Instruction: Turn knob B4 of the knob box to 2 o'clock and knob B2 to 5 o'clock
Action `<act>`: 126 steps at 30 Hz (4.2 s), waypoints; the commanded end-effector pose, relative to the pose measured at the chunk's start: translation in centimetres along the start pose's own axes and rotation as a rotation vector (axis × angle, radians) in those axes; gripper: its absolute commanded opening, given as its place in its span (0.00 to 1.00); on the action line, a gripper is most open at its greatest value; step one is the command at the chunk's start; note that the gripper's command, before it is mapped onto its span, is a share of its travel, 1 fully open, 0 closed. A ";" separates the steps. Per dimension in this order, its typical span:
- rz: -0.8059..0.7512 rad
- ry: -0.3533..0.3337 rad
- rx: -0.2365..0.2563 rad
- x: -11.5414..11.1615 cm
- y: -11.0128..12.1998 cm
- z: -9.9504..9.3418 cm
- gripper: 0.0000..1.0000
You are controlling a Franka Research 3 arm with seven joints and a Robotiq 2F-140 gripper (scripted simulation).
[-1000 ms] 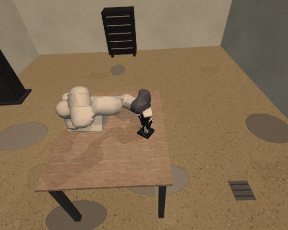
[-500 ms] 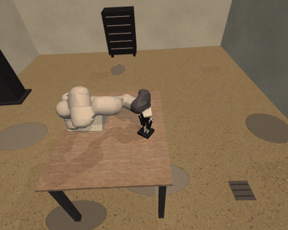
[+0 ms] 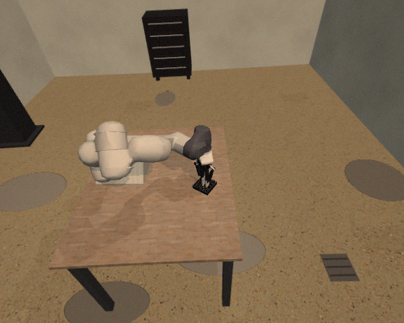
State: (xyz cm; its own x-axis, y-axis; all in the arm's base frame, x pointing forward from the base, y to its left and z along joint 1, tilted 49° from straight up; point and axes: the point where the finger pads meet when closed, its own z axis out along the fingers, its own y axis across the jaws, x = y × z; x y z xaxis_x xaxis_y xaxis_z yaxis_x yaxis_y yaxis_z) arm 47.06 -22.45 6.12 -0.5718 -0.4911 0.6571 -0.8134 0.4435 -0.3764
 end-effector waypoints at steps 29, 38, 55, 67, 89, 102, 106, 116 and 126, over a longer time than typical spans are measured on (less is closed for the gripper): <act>0.004 0.000 0.001 0.1 0.0 -3.7 0.12; 0.004 0.000 0.001 0.1 0.0 -3.7 0.12; -0.292 0.000 0.001 0.0 0.5 -3.9 0.12; -0.470 -0.001 0.001 0.0 0.8 -4.0 0.12; -0.788 -0.001 0.001 -0.1 1.4 -4.2 0.12; -0.981 -0.002 0.001 -0.1 1.7 -4.4 0.12; -1.036 -0.002 0.001 -0.1 1.8 -4.4 0.12; -1.184 -0.002 0.001 -0.2 2.1 -4.5 0.12; -1.328 -0.002 0.001 -0.2 2.3 -4.6 0.12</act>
State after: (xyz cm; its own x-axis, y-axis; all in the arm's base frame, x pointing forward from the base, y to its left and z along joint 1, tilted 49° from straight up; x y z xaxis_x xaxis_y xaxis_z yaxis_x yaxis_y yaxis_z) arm 45.82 -17.89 8.05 0.5402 -0.5931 0.5970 -0.8354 -0.2923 0.4655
